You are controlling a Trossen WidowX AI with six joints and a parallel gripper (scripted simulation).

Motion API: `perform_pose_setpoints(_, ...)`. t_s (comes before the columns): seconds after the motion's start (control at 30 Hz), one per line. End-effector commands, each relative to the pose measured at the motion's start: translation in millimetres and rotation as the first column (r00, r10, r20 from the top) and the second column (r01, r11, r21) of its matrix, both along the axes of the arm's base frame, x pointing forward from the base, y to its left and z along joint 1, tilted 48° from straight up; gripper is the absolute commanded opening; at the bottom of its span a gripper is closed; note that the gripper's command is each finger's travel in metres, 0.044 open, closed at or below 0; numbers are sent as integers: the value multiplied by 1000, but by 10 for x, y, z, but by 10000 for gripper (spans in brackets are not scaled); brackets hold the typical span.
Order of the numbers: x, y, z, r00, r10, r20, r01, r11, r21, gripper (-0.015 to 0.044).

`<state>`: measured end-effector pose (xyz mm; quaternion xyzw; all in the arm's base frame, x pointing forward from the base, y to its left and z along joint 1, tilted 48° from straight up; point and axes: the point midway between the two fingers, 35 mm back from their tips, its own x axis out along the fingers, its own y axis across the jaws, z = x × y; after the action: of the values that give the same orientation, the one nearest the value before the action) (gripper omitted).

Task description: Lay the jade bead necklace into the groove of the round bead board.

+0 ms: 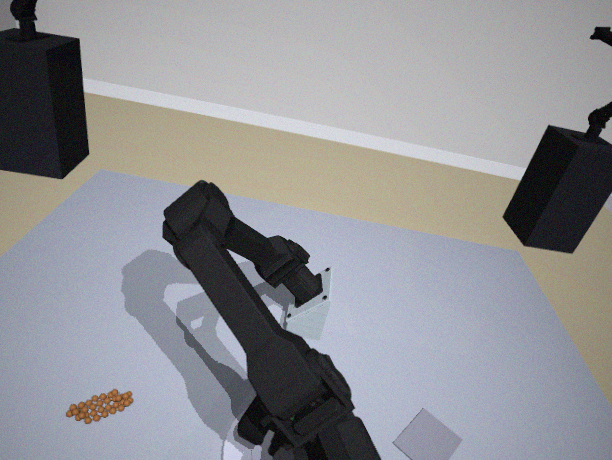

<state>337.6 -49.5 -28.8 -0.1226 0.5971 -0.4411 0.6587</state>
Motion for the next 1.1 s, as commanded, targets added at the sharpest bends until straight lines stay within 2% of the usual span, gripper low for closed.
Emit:
perform_pose_setpoints(0.0, 4, 2, 2, 1000, 0, 2, 0, 1000, 0, 0)
perform_pose_setpoints(1.07, -16, 17, 73, 1000, 6, -2, -6, 1000, -3, 0)
